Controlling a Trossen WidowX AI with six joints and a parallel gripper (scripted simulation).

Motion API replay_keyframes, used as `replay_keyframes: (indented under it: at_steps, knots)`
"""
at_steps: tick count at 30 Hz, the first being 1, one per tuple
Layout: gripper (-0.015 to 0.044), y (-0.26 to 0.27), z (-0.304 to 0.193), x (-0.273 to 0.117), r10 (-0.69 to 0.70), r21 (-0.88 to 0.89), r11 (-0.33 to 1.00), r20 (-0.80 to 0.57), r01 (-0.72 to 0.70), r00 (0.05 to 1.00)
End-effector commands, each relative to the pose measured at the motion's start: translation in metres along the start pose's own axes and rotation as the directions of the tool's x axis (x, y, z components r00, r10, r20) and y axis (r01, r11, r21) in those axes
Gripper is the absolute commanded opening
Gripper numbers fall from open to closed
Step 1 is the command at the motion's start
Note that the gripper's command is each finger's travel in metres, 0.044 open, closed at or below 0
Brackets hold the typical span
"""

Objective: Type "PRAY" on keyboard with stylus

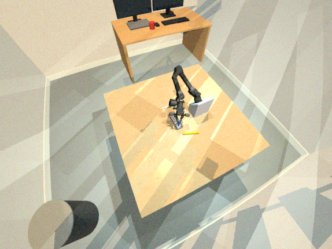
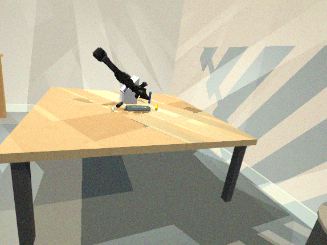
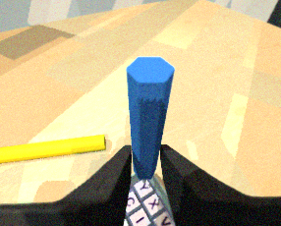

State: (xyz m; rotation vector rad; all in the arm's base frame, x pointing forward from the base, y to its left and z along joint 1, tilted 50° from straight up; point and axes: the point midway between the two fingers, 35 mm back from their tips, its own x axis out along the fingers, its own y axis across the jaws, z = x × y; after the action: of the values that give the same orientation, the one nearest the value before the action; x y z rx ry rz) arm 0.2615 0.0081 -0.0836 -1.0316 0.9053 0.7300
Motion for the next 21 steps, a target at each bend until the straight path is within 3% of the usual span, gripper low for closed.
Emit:
replay_keyframes:
  at_steps: [1,21]
  knots:
    - [0.0081,0.0021,-0.0011,0.0018,0.009,-0.003,1.000,0.001,-0.009,1.000]
    - [0.0081,0.0022,-0.0083,0.0058,0.009,-0.003,1.000,0.000,-0.009,1.000]
